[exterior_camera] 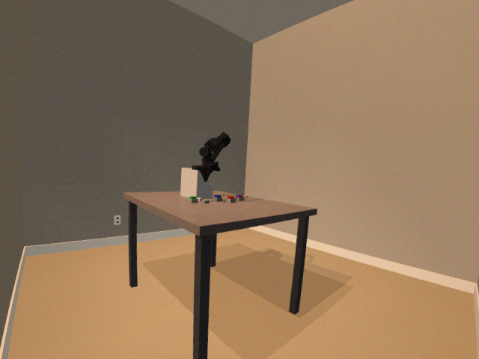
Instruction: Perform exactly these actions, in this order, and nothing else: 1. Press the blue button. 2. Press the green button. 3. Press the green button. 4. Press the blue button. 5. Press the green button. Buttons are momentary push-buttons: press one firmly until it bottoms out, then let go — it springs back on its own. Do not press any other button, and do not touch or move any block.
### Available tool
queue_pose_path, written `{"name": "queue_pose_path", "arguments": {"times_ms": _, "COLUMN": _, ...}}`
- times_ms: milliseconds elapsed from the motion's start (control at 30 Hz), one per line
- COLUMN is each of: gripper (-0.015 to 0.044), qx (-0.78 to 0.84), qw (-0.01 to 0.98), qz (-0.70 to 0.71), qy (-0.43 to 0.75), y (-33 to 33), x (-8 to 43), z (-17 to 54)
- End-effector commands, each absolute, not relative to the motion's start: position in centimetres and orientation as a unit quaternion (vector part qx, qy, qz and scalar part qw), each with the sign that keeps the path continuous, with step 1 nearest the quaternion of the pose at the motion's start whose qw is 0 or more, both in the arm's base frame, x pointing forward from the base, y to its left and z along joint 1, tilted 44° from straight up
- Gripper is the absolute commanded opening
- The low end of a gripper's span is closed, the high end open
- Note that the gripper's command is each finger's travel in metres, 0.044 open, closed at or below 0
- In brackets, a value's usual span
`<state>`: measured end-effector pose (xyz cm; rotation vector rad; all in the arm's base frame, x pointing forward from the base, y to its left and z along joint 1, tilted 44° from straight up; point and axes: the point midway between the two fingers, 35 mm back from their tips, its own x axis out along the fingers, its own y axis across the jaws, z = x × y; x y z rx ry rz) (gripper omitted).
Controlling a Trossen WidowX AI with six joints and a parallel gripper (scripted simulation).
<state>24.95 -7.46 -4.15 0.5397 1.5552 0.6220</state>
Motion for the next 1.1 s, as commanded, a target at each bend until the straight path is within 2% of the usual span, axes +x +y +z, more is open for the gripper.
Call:
{"name": "queue_pose_path", "arguments": {"times_ms": 0, "gripper": 0.002, "qx": 0.234, "qw": 0.638, "qz": 0.275, "qy": 0.68, "y": -11.7, "x": 24.2, "z": -8.4}}
{"name": "queue_pose_path", "arguments": {"times_ms": 300, "gripper": 0.002, "qx": 0.235, "qw": 0.638, "qz": 0.277, "qy": 0.679, "y": -13.0, "x": 23.6, "z": -10.1}}
{"name": "queue_pose_path", "arguments": {"times_ms": 467, "gripper": 0.002, "qx": 0.235, "qw": 0.638, "qz": 0.278, "qy": 0.679, "y": -9.0, "x": 23.2, "z": -14.4}}
{"name": "queue_pose_path", "arguments": {"times_ms": 1067, "gripper": 0.002, "qx": 0.235, "qw": 0.638, "qz": 0.278, "qy": 0.679, "y": -7.4, "x": 23.0, "z": -16.1}}
